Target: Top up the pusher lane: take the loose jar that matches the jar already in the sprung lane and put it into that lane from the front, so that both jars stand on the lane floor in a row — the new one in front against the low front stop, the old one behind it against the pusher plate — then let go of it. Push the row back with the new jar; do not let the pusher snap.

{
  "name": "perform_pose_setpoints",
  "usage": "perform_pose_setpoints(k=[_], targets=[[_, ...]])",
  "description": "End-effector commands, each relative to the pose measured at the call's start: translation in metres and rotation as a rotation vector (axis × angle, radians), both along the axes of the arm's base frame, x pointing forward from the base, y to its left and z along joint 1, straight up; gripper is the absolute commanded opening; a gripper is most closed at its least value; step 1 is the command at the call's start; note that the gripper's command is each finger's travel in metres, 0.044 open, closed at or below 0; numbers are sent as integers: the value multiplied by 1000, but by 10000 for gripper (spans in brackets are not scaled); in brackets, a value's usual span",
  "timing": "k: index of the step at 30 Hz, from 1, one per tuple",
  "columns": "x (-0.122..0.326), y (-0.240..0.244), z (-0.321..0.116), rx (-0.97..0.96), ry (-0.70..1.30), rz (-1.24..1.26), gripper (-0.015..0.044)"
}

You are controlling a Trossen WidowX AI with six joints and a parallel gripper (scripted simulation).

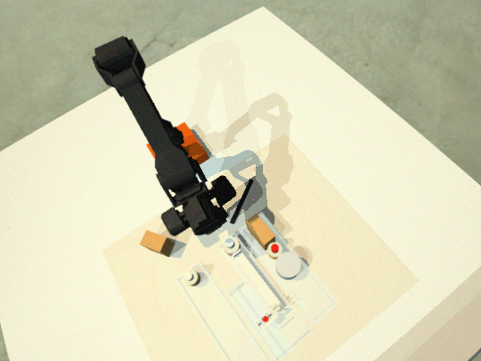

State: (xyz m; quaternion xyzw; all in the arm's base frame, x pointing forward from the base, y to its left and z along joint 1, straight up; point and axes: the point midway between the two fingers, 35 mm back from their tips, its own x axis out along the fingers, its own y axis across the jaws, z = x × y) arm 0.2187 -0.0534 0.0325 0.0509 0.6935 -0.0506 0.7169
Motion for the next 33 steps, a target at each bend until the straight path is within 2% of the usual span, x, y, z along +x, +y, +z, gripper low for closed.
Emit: perform_pose_setpoints(k=[1, 11, 16, 21, 22, 33], targets=[[-3, 0, -7, -3, 12, -1, 440], [-3, 0, -7, -3, 12, -1, 177], [-3, 0, -7, -3, 12, -1, 144], [-1, -2, 6, -3, 11, -1, 13], [0, -2, 11, -3, 11, -1, 0], [-4, -6, 74, -3, 11, -1, 0]])
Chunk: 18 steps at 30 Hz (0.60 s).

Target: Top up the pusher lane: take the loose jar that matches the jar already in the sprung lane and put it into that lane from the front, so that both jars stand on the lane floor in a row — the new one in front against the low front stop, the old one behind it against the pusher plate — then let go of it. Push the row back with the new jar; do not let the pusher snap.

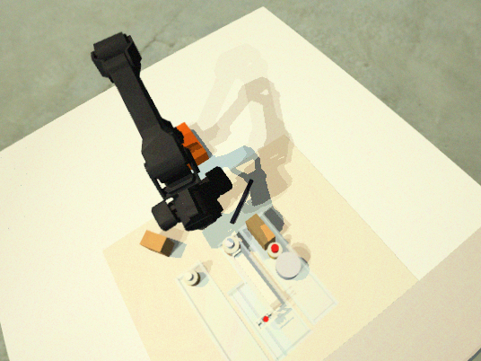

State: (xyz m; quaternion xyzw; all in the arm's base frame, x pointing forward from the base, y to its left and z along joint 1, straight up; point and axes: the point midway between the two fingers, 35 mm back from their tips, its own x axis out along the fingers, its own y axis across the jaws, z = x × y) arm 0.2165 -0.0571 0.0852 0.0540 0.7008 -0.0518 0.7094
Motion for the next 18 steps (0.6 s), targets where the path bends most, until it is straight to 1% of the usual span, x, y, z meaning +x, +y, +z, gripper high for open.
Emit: perform_pose_setpoints(k=[1, 6, 11, 18], targets=[[-3, -2, 27, -8, -10, 5, 0], [-8, -2, 47, -8, -9, 5, 0], [-5, -2, 45, -8, -9, 7, 0], [24, -1, 28, -8, -12, 30, 0]])
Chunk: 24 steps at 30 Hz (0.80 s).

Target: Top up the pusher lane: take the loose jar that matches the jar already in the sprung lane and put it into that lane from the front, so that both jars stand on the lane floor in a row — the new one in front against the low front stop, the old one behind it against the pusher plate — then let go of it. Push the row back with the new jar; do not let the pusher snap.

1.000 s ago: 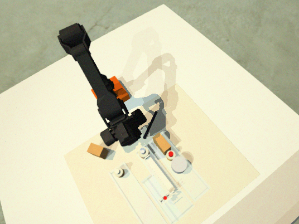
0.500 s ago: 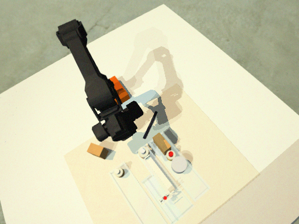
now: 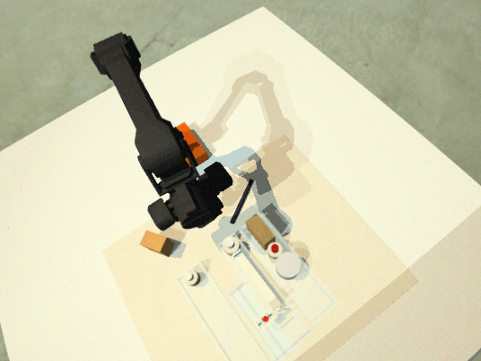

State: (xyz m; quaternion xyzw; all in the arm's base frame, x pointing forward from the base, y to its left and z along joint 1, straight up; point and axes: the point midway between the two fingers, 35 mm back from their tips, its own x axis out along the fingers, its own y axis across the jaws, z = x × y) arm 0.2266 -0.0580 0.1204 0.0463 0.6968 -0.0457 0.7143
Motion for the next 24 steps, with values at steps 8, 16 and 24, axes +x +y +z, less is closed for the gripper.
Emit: perform_pose_setpoints(k=[8, 16, 24], targets=[[46, 4, -33, -5, -2, 39, 0], [52, 5, -42, -5, -2, 44, 0], [53, 5, -61, -5, -2, 44, 0]])
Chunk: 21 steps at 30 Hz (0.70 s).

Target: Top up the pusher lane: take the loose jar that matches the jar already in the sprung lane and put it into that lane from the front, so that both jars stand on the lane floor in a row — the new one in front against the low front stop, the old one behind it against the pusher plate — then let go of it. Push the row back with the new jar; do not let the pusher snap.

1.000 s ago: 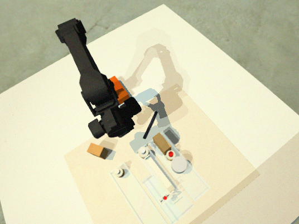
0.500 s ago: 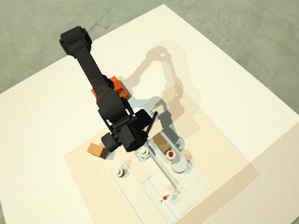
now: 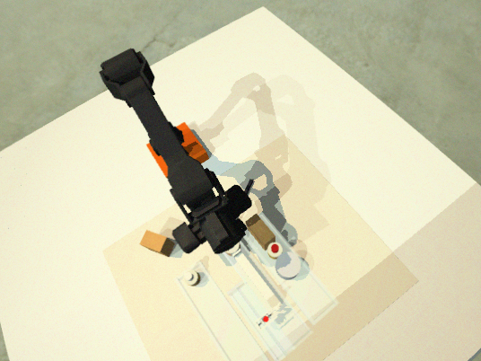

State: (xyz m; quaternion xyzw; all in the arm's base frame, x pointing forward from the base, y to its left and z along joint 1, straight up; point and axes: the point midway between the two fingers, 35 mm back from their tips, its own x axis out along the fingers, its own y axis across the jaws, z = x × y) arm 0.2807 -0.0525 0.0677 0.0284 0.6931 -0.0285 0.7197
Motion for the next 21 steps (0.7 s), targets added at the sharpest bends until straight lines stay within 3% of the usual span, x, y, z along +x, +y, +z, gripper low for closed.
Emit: perform_pose_setpoints(k=[1, 21], targets=[[-1, 0, -8, -3, 10, -6, 0], [6, -1, -8, -3, 10, -6, 0]])
